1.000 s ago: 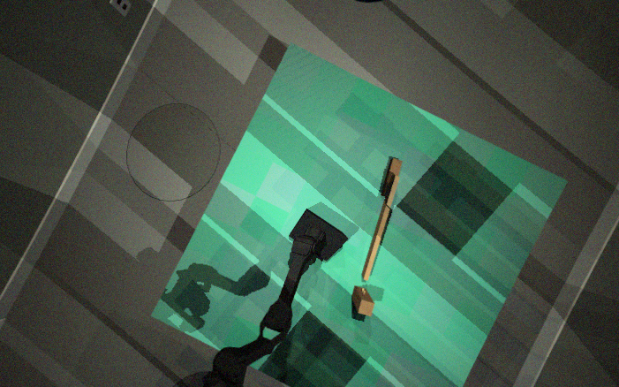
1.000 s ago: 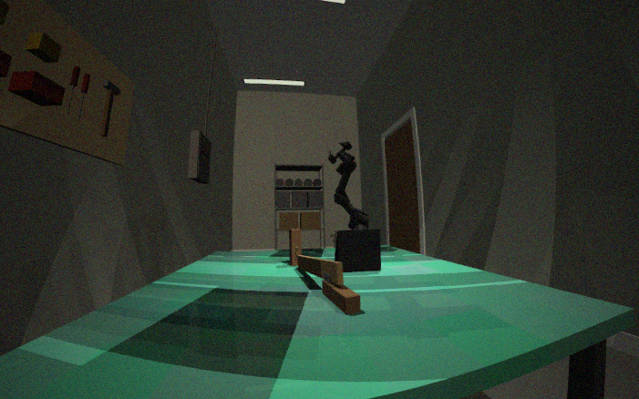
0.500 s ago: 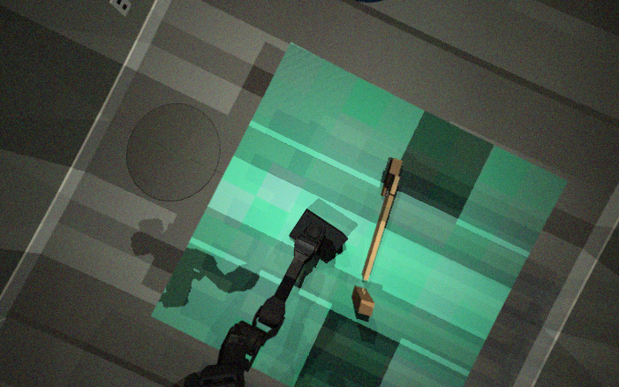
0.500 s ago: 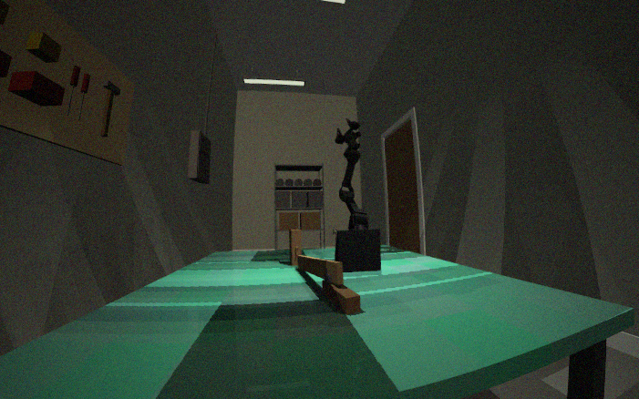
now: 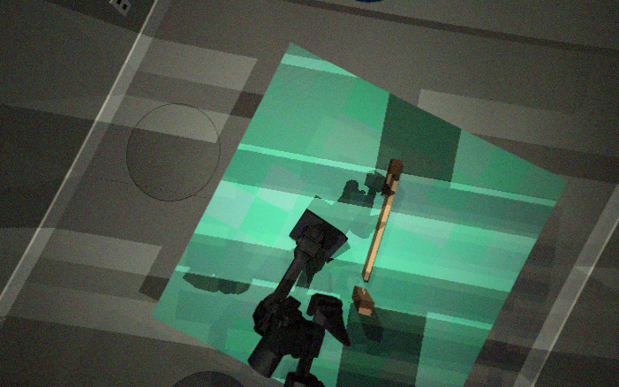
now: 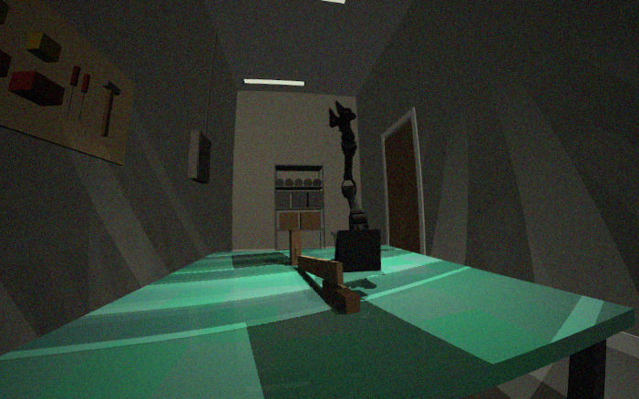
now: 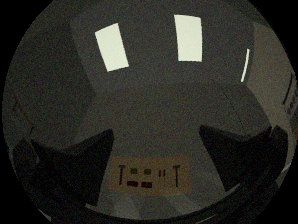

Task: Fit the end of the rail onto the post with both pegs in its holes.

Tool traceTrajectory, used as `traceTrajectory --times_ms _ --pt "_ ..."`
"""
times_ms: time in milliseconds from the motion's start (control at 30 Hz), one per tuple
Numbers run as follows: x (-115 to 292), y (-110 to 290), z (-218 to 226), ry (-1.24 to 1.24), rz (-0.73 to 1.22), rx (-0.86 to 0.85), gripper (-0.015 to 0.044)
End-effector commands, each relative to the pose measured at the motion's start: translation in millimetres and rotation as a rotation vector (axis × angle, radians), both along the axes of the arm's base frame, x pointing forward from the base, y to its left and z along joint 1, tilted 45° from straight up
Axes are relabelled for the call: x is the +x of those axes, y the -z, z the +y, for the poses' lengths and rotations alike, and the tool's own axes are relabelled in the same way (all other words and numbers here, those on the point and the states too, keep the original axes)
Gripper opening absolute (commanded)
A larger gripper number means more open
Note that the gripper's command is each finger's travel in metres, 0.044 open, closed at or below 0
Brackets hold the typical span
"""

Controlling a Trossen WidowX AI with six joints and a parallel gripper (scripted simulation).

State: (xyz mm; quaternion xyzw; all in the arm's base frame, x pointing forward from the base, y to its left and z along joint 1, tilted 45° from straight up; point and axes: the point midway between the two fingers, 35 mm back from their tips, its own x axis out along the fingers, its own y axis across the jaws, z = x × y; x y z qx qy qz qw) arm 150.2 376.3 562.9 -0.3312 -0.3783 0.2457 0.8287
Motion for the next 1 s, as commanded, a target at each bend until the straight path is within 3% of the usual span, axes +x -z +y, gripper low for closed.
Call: traceTrajectory --times_ms 0,467,967 --pt "47 55 17 0.092 0.073 -0.158 0.0440" --pt "170 225 -4 0.358 0.331 -0.606 0.0440" --pt "243 407 -131 0.642 0.685 -1.149 0.0440"
